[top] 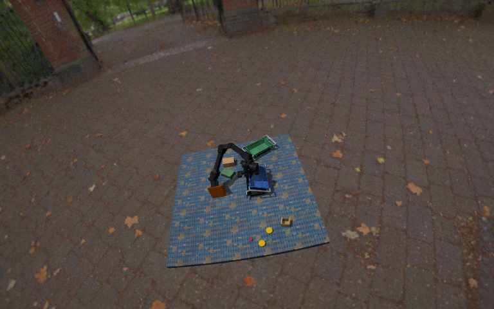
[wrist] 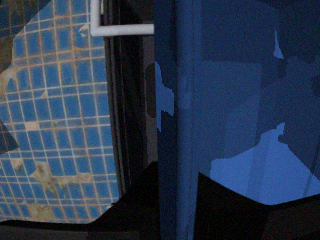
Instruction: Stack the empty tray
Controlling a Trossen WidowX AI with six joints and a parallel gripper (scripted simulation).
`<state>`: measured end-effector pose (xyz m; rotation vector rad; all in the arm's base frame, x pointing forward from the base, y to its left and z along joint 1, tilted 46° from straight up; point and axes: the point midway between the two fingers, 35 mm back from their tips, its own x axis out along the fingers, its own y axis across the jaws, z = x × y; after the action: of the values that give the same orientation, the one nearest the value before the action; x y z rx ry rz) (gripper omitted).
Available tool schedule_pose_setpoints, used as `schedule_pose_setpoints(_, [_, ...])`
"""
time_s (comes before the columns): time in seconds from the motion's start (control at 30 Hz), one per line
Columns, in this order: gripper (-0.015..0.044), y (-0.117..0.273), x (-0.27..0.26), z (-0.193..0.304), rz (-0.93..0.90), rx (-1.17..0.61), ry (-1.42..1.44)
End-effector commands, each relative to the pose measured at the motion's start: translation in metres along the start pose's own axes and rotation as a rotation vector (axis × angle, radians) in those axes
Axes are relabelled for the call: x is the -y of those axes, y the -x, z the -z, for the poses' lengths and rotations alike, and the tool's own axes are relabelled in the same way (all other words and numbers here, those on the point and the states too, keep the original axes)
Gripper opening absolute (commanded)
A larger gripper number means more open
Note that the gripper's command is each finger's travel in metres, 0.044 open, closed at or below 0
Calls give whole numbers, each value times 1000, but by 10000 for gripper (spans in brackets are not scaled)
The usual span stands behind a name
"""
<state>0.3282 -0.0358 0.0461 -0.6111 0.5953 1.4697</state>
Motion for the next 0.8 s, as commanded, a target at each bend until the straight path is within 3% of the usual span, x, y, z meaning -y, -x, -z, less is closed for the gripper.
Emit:
schedule_pose_setpoints(0.0, [0, -4, -5, 0, -5, 3, -4])
schedule_pose_setpoints(0.77, [0, -12, -12, 0, -5, 4, -5])
